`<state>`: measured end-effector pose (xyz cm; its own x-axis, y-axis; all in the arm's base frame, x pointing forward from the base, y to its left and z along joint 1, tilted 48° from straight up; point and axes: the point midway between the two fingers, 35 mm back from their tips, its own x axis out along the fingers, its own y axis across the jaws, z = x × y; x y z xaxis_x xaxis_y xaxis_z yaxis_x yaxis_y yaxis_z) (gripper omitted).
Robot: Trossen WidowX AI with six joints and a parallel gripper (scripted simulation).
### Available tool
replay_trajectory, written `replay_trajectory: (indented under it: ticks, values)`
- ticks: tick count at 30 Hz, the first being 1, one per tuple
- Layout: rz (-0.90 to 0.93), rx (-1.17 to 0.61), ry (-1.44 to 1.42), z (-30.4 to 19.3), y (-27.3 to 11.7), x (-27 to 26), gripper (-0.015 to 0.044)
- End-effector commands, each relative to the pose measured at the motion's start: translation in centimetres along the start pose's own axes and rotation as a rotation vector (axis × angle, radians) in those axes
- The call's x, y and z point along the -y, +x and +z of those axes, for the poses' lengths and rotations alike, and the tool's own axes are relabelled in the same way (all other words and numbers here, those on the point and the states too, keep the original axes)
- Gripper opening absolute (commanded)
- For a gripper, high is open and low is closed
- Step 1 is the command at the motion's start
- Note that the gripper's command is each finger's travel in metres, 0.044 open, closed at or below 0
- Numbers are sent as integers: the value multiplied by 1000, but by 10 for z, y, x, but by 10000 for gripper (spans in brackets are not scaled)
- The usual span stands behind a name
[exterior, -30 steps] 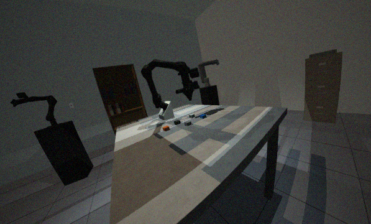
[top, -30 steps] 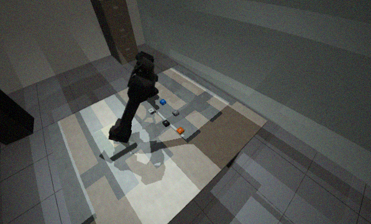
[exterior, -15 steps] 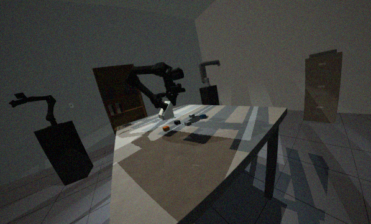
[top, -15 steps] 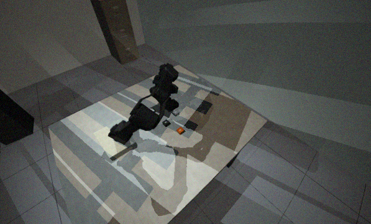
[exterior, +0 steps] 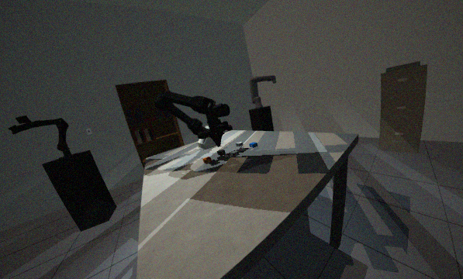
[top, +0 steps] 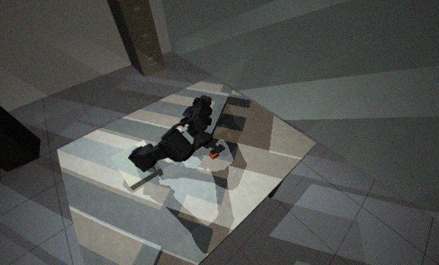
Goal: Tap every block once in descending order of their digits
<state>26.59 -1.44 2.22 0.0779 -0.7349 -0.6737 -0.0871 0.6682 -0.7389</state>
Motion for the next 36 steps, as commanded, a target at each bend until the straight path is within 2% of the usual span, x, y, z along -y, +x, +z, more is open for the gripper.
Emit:
replay_trajectory:
  ticks: [1,24,28,32,36]
  values:
    - [-5,9,-8,1,5,-1,20]
    - [-6,9,-8,1,33,0,20]
    - [-4,9,-7,1,5,-1,20]
    - [-4,9,-8,1,0,-1,20]
    - [2,9,-9,3,-54,-3,20]
